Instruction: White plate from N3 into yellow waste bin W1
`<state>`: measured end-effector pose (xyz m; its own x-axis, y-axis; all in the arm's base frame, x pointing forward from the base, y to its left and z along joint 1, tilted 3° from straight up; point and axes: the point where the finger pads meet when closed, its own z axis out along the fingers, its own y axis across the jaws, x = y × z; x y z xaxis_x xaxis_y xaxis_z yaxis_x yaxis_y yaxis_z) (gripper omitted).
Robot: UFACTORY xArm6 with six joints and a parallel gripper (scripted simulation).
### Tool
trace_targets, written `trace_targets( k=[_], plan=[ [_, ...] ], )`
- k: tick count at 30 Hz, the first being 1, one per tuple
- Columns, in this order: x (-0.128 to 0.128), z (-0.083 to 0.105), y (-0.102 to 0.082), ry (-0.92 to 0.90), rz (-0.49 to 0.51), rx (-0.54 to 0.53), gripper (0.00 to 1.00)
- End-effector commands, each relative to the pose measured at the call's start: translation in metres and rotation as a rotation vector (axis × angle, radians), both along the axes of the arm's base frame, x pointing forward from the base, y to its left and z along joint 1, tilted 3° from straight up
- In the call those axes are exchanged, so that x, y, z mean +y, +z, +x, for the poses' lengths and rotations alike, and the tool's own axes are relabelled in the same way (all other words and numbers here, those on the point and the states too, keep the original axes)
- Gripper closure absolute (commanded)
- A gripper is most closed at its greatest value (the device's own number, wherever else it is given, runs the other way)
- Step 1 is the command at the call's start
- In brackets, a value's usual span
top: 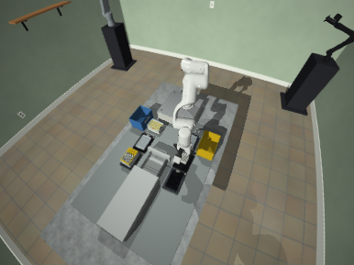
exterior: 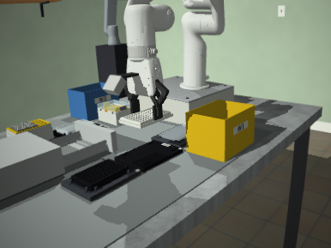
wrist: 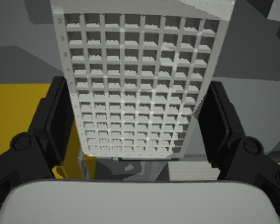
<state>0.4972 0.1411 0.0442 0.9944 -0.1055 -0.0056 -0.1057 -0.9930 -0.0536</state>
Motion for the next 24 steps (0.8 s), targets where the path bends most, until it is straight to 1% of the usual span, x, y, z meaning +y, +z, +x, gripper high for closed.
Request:
trace_targets(
  k=[1, 12, 14, 17, 24],
  plan=[
    [0.000, 0.002, 0.007, 0.000, 0.001, -0.005, 1.00],
    [-0.001, 0.002, 0.025, 0.000, 0.001, -0.005, 1.00],
    [-0.001, 0.002, 0.025, 0.000, 0.001, -0.005, 1.00],
    [-0.001, 0.002, 0.030, 0.000, 0.001, -0.005, 1.00],
    [-0.001, 0.002, 0.030, 0.000, 0.001, -0.005, 1.00]
  ],
)
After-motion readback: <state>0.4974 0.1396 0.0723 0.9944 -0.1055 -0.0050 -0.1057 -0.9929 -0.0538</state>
